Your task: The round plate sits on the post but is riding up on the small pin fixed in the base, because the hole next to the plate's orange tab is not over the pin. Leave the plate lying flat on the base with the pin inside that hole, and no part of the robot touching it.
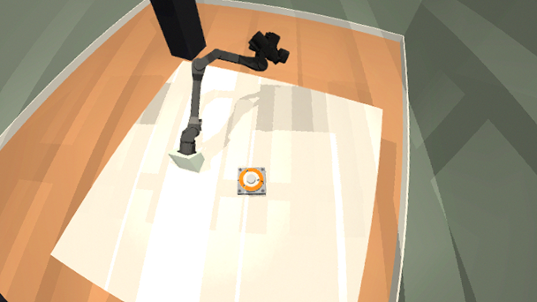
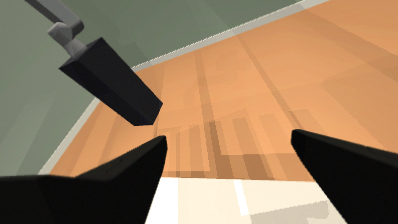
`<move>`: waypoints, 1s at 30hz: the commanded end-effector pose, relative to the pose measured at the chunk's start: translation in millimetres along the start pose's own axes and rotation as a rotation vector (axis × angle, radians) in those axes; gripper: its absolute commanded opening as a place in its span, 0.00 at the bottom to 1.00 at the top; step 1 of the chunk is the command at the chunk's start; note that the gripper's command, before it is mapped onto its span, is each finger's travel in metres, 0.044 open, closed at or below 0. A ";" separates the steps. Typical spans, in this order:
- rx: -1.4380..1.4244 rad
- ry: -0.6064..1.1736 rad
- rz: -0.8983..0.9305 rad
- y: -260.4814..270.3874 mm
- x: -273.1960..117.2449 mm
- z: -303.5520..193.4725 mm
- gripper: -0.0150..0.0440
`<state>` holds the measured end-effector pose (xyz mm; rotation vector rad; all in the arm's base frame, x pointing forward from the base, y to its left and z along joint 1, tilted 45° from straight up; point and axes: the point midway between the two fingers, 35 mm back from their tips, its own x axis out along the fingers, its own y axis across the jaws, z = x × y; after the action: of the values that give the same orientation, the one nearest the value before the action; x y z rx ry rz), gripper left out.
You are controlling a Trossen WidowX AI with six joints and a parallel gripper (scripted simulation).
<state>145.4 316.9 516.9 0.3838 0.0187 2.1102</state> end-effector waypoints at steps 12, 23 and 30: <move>0.233 -0.018 -0.465 -156.3 -97.4 -57.9 0.40; 0.442 0.043 -0.856 -231.5 -221.6 -142.6 0.25; 0.621 0.126 -1.069 -239.8 -305.5 -210.5 0.25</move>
<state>422.4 254.9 246.7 0.4720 0.6693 1.1413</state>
